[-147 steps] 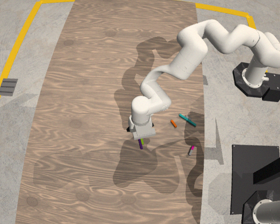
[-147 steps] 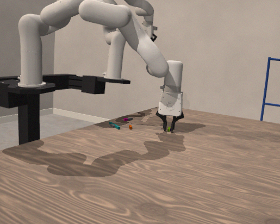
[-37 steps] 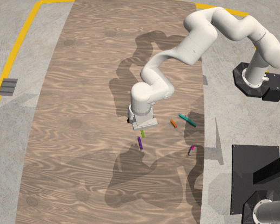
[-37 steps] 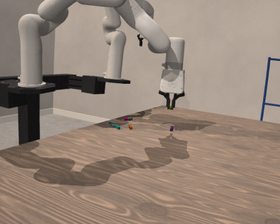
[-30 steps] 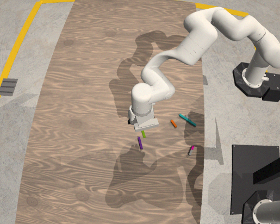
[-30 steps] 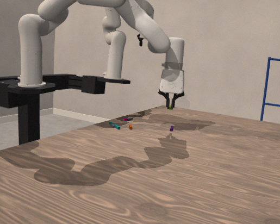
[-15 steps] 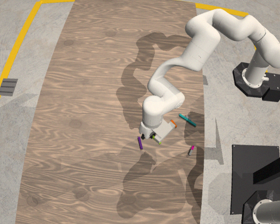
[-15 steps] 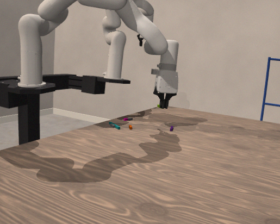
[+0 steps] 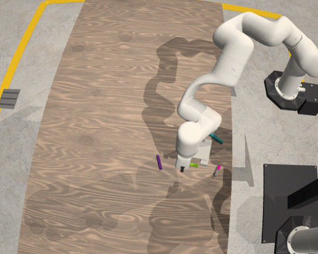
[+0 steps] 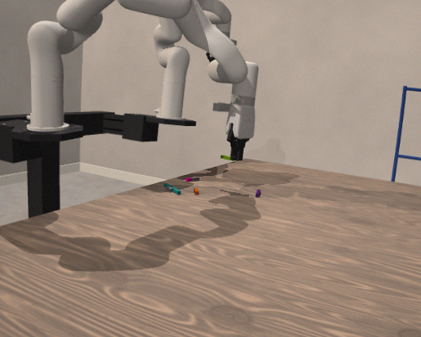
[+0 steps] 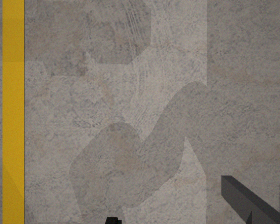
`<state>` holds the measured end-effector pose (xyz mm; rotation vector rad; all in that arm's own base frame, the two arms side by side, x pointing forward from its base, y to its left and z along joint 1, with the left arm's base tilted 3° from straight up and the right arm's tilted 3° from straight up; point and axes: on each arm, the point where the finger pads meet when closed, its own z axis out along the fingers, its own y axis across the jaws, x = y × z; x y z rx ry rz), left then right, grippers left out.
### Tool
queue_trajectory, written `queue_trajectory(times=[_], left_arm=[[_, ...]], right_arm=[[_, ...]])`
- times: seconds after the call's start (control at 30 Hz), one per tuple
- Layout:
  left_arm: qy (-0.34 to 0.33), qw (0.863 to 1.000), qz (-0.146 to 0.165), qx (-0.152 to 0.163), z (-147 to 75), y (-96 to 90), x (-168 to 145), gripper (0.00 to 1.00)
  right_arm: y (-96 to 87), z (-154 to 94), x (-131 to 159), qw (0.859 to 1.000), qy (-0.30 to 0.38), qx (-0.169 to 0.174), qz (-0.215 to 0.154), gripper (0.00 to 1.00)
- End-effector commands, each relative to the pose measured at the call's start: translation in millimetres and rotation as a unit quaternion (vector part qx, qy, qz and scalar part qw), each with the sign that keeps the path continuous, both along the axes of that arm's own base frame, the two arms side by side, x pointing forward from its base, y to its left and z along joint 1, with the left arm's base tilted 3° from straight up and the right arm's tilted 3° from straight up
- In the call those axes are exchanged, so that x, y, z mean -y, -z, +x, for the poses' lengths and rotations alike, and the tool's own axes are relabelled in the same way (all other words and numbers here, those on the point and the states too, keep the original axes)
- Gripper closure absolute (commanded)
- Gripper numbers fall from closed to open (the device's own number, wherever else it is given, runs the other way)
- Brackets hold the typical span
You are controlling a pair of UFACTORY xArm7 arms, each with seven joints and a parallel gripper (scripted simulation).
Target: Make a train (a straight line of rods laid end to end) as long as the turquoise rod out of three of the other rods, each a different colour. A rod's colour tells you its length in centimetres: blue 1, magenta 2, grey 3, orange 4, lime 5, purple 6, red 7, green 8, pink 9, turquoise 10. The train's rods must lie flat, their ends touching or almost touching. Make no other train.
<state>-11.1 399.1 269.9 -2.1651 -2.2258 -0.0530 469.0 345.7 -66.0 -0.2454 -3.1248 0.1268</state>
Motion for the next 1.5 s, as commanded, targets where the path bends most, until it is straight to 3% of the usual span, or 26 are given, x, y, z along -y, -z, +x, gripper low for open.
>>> queue_trajectory(times=[0.0,0.23,0.3,0.33,0.43,0.57,0.8,0.87,0.97,1.07,1.17,1.47], left_arm=[[0.0,1.0,0.002,0.0,0,-1.9,-1,0.0],[0.0,1.0,0.002,0.0,0,-1.9,-1,0.0],[0.0,1.0,0.002,0.0,0,-1.9,-1,0.0],[0.0,1.0,0.002,0.0,0,-1.9,-1,0.0],[0.0,1.0,0.002,0.0,0,-1.9,-1,0.0],[0.0,1.0,0.002,0.0,0,-1.9,-1,0.0],[0.0,1.0,0.002,0.0,0,-1.9,-1,0.0],[0.0,1.0,0.002,0.0,0,-1.9,-1,0.0],[0.0,1.0,0.002,0.0,0,-1.9,-1,0.0],[0.0,1.0,0.002,0.0,0,-1.9,-1,0.0],[0.0,1.0,0.002,0.0,0,-1.9,-1,0.0],[0.0,1.0,0.002,0.0,0,-1.9,-1,0.0]], right_arm=[[-1.1,-13,-12,0.996,-0.083,-0.007,0.003,0.94],[-0.8,-38,-29,0.975,-0.22,-0.016,0.005,0.94],[-0.8,-38,-29,0.975,-0.22,-0.016,0.005,0.94],[-1.0,-49,-35,0.961,-0.274,-0.019,0.005,0.94],[-1.3,-56,-40,0.949,-0.315,-0.021,0.006,0.94],[-2.2,-71,-50,0.92,-0.391,-0.024,0.007,0.94],[-4.6,-97,-65,0.857,-0.515,-0.028,0.008,0.94],[-4.6,-97,-65,0.857,-0.515,-0.028,0.008,0.94],[-6.5,-112,-74,0.813,-0.582,-0.029,0.009,0.94],[-7.6,-119,-78,0.788,-0.615,-0.03,0.009,0.94],[-7.9,-121,-79,0.781,-0.623,-0.03,0.009,0.94],[-7.9,-121,-79,0.781,-0.623,-0.03,0.009,0.94]])
